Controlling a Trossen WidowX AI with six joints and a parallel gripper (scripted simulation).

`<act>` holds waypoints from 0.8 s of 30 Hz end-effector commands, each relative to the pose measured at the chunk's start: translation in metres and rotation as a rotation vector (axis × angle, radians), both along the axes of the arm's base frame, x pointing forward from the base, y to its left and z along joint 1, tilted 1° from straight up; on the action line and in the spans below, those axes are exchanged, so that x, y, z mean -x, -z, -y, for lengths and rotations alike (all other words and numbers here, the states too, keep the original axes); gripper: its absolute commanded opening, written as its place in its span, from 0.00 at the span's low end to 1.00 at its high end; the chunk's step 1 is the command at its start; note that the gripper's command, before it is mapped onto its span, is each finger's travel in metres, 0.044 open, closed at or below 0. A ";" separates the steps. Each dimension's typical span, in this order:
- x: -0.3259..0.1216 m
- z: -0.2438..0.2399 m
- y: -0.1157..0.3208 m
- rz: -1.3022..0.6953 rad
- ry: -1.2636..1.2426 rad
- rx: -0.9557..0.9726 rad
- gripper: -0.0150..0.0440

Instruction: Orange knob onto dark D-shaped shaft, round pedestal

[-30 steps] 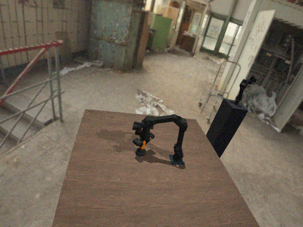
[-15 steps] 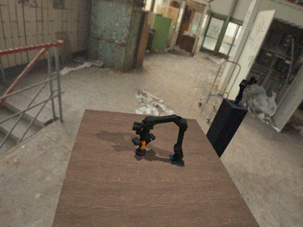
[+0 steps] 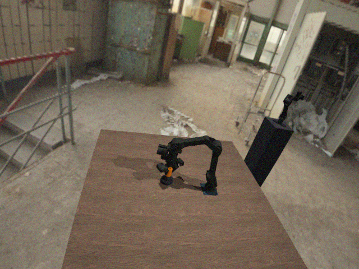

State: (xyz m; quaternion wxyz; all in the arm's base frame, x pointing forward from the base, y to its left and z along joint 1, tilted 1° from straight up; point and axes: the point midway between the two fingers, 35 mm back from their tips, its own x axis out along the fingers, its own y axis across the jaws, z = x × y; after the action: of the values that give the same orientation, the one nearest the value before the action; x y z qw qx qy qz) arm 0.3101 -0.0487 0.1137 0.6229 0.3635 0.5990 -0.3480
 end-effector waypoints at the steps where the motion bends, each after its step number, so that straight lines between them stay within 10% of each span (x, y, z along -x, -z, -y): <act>1: -0.001 0.000 -0.001 0.002 0.004 0.001 0.25; 24: -0.001 0.000 0.000 0.002 0.213 -0.008 0.25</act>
State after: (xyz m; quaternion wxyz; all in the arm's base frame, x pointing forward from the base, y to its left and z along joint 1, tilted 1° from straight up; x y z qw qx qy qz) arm 0.3105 -0.0486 0.1143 0.5825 0.4263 0.5592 -0.4078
